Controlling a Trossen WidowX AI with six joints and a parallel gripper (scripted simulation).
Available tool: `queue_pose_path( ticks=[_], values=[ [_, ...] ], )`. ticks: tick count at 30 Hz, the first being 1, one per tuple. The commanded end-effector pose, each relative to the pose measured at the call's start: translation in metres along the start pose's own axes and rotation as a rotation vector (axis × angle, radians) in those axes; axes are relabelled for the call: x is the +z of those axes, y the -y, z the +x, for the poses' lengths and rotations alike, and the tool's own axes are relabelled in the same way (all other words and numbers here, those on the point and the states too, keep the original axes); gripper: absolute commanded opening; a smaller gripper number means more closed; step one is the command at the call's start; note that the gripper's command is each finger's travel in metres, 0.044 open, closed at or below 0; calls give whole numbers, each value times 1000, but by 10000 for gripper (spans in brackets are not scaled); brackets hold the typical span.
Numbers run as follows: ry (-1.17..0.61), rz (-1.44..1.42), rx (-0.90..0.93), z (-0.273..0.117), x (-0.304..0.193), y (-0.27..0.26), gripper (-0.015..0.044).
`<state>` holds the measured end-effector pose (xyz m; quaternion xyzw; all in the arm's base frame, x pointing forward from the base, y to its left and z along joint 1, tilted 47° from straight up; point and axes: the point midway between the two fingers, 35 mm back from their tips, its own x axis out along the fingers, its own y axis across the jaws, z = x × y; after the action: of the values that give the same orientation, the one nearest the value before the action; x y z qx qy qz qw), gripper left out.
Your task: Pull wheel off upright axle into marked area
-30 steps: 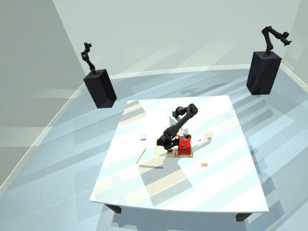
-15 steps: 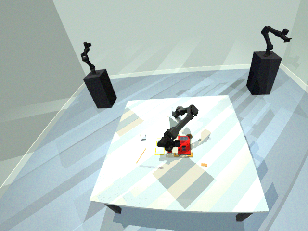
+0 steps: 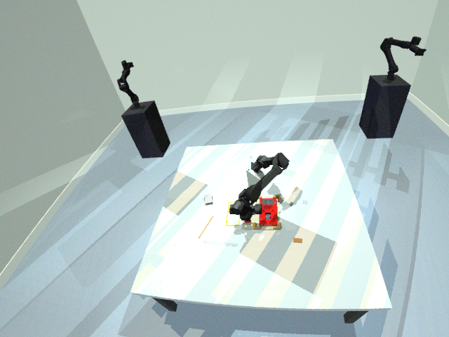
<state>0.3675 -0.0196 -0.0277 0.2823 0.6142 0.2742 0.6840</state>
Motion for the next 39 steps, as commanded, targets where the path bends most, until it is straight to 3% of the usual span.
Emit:
queue_pose_path(
  ticks=[1, 39],
  values=[
    [1, -3, 0, -2, 0, 0, 0],
    [2, 0, 0, -15, 0, 0, 0]
  ],
)
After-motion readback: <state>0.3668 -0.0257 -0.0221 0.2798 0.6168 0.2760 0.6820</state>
